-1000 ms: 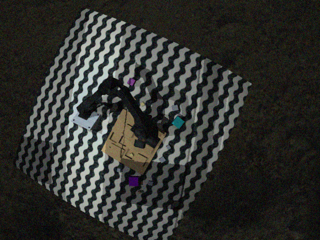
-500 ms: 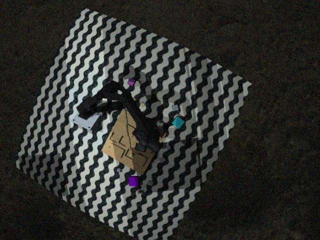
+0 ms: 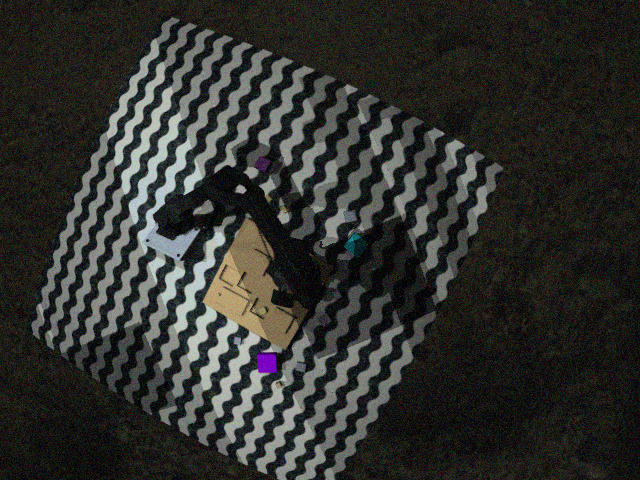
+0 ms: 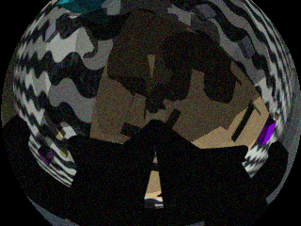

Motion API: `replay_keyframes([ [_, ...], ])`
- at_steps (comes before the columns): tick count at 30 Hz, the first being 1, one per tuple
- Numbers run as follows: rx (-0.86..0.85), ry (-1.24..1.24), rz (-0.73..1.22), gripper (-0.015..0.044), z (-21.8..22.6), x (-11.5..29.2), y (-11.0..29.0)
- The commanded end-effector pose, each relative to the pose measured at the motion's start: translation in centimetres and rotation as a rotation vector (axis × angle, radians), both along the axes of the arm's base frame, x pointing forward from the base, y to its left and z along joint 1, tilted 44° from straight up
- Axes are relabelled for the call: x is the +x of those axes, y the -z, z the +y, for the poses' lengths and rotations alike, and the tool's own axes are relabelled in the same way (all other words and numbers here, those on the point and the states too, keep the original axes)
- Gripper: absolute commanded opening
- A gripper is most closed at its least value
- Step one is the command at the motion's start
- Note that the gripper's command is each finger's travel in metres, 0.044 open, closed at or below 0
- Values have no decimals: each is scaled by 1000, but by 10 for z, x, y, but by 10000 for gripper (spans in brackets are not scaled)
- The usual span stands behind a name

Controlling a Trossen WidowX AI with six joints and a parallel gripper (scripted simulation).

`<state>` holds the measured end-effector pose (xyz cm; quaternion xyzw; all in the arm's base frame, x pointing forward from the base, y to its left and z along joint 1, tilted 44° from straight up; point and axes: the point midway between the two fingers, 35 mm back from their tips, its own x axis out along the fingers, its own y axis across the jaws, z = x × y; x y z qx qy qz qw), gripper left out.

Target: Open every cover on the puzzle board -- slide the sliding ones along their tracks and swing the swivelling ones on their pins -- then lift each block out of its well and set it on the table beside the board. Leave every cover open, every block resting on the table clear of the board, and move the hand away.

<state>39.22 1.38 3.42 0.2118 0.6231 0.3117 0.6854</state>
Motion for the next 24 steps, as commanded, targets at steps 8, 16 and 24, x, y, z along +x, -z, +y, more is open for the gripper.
replay_keyframes([
  [8, -4, -5, -4, 0, 0, 1, 0],
  [16, -4, -5, -4, 0, 0, 1, 0],
  [24, -4, -2, -3, 144, -16, 1, -17],
])
